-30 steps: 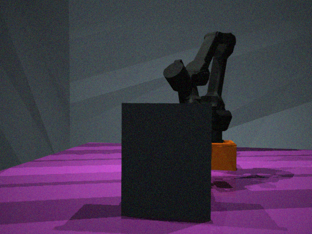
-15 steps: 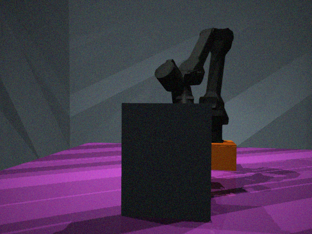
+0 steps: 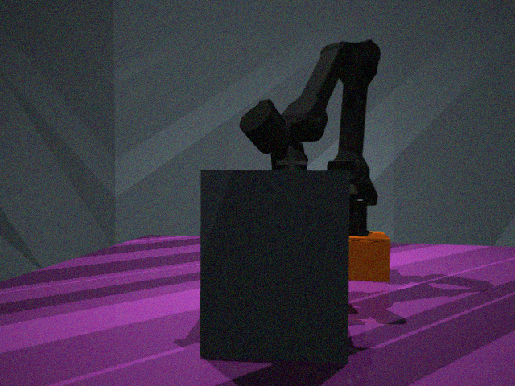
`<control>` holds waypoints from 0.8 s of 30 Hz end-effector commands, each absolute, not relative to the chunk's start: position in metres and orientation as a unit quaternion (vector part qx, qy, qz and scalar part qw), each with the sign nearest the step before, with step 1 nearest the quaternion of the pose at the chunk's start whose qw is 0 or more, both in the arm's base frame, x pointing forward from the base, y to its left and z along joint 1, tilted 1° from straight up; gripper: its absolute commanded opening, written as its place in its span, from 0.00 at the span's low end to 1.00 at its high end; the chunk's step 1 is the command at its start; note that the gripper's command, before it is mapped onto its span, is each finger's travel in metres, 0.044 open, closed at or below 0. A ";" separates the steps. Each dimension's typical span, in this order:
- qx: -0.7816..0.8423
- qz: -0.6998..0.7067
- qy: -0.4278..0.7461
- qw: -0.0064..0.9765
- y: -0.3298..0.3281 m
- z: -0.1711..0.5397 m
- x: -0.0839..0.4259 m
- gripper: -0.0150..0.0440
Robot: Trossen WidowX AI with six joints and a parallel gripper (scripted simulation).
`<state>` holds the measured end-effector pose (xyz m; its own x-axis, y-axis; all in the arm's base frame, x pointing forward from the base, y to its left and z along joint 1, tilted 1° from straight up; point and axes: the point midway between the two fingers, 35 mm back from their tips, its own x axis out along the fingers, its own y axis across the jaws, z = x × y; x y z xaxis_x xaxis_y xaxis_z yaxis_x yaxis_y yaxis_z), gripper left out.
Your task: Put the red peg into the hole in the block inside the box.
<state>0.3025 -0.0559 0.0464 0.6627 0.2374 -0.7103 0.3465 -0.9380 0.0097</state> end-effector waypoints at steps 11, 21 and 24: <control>0.911 -0.373 0.159 0.075 -0.073 0.044 0.319 0.25; 0.912 -0.372 0.159 0.075 -0.071 0.044 0.338 0.25; 0.912 -0.371 0.159 0.075 -0.070 0.044 0.347 0.25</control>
